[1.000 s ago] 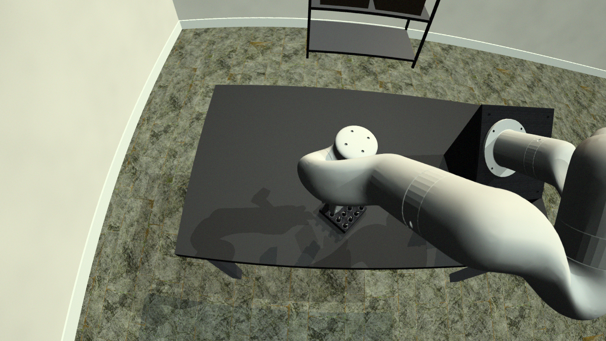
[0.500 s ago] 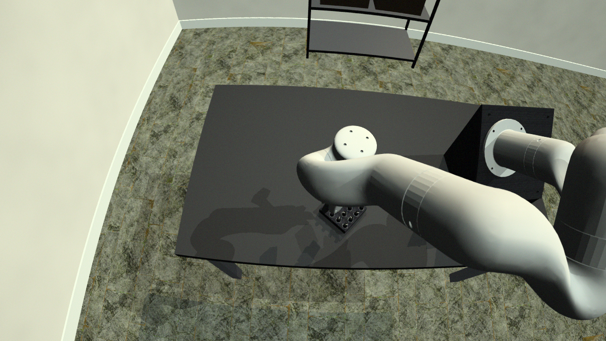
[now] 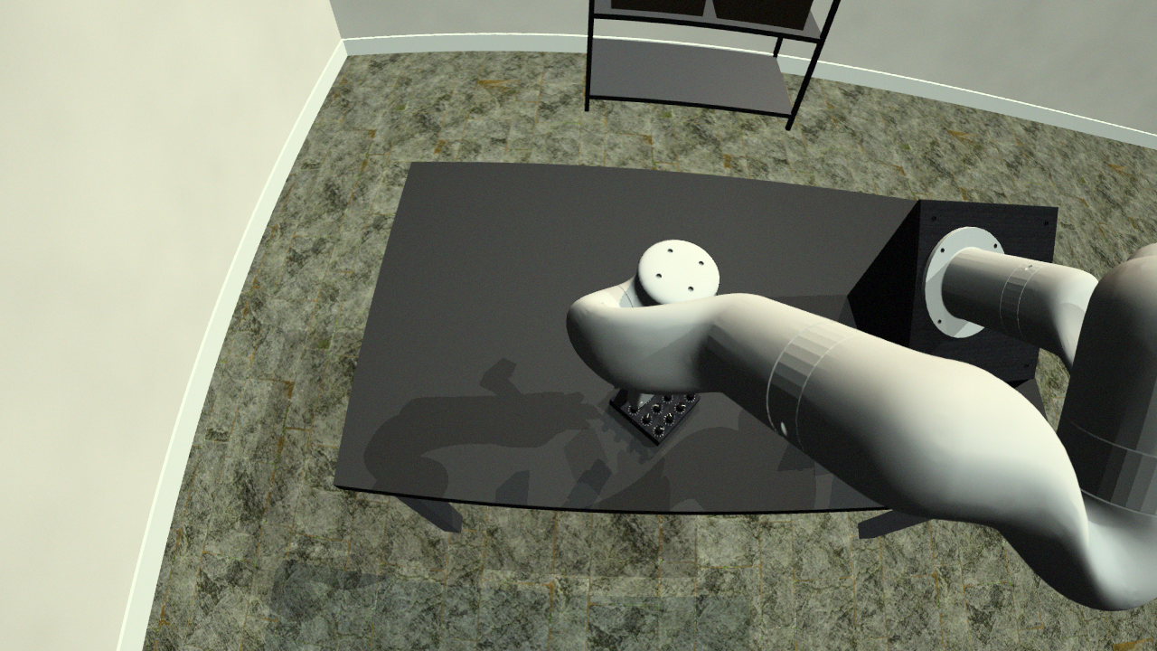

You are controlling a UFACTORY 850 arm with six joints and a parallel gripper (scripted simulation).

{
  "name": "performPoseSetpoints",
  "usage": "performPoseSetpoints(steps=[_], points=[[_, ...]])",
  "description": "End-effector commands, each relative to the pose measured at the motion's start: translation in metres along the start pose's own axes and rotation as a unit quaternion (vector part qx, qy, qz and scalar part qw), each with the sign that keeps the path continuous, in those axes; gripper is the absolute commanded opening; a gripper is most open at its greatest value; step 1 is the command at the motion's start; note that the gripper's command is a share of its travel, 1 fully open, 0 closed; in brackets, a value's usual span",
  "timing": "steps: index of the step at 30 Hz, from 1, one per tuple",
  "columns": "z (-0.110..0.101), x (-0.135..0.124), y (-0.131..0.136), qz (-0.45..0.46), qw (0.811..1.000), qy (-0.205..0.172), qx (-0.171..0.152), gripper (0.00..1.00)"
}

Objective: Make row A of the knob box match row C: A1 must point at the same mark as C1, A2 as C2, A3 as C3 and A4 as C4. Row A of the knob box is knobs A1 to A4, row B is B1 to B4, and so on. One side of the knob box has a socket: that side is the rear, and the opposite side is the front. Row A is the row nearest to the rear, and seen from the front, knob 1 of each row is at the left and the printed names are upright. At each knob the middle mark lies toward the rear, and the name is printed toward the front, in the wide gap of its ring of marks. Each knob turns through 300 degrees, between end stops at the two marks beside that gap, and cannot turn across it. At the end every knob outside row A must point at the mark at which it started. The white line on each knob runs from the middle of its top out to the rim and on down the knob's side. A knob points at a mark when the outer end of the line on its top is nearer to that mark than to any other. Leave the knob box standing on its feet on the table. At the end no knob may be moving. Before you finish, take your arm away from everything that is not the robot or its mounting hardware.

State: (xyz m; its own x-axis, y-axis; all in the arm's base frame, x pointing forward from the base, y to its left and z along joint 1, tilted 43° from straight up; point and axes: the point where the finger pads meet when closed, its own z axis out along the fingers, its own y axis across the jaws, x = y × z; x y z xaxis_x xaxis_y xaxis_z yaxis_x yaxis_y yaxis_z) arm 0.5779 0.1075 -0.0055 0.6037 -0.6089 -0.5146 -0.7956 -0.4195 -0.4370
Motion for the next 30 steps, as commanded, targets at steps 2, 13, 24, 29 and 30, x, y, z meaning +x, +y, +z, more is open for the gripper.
performPoseSetpoints(steps=[2,13,24,29,30], points=[[-0.001,0.000,-0.001,0.000,1.000,0.001,0.001,0.19],[0.002,0.001,-0.001,0.000,1.000,0.000,0.001,0.19],[0.010,0.001,-0.001,0.000,1.000,0.000,0.001,0.19],[0.017,0.001,-0.001,0.000,1.000,0.000,0.001,0.19],[0.017,0.001,-0.001,0.000,1.000,0.000,0.001,0.19]])
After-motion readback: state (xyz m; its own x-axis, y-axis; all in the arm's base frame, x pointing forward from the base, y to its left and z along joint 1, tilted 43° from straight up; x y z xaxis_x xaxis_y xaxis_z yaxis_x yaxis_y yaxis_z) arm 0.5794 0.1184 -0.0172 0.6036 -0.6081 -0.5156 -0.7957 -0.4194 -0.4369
